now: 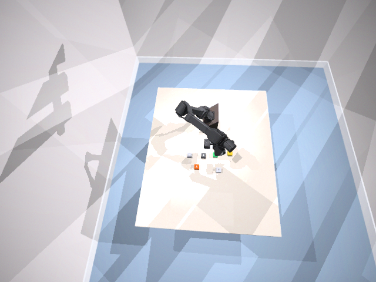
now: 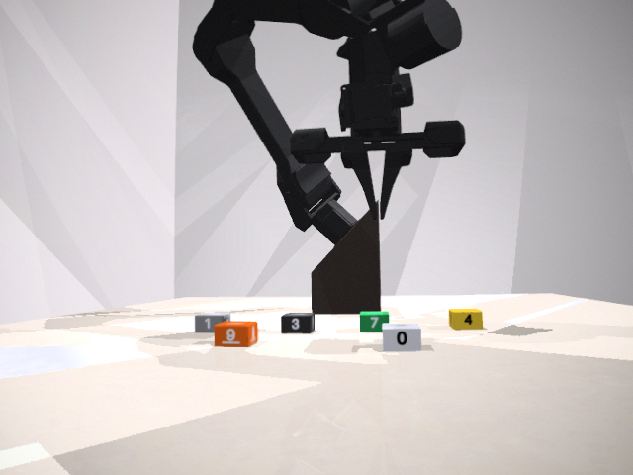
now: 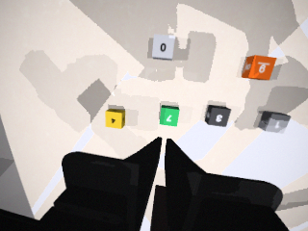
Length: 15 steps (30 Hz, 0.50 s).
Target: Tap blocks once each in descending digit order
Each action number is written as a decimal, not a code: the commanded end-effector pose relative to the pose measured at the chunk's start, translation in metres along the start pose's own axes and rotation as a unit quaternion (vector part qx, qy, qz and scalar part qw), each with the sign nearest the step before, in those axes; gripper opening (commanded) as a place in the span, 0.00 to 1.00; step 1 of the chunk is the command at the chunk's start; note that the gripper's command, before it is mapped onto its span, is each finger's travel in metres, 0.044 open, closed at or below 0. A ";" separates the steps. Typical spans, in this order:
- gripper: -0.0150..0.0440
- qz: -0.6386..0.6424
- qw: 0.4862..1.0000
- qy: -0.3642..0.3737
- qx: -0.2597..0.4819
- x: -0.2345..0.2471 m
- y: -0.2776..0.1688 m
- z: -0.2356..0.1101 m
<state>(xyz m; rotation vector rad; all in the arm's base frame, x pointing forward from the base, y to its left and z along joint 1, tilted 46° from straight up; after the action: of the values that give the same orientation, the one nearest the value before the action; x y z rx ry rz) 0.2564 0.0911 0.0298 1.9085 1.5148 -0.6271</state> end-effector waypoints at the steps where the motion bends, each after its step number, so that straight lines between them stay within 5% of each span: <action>1: 0.29 -0.003 1.000 0.004 0.002 0.032 -0.013 -0.005; 6: 0.29 -0.002 1.000 0.003 0.002 0.092 -0.048 -0.004; 15: 0.29 -0.002 1.000 0.004 0.002 0.095 -0.048 0.010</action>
<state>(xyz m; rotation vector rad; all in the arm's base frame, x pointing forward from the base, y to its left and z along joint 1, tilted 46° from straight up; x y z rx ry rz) 0.2328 0.1626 -0.0380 1.9104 1.5269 -0.6121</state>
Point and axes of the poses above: the point midway between the two fingers, 35 mm back from their tips, its own z axis out along the fingers, its own x axis across the jaws, y = z × x, the point moved 5 cm from there along -z, back along the fingers, and after that the axes turned 11 degrees about z, right-handed, at the moved point
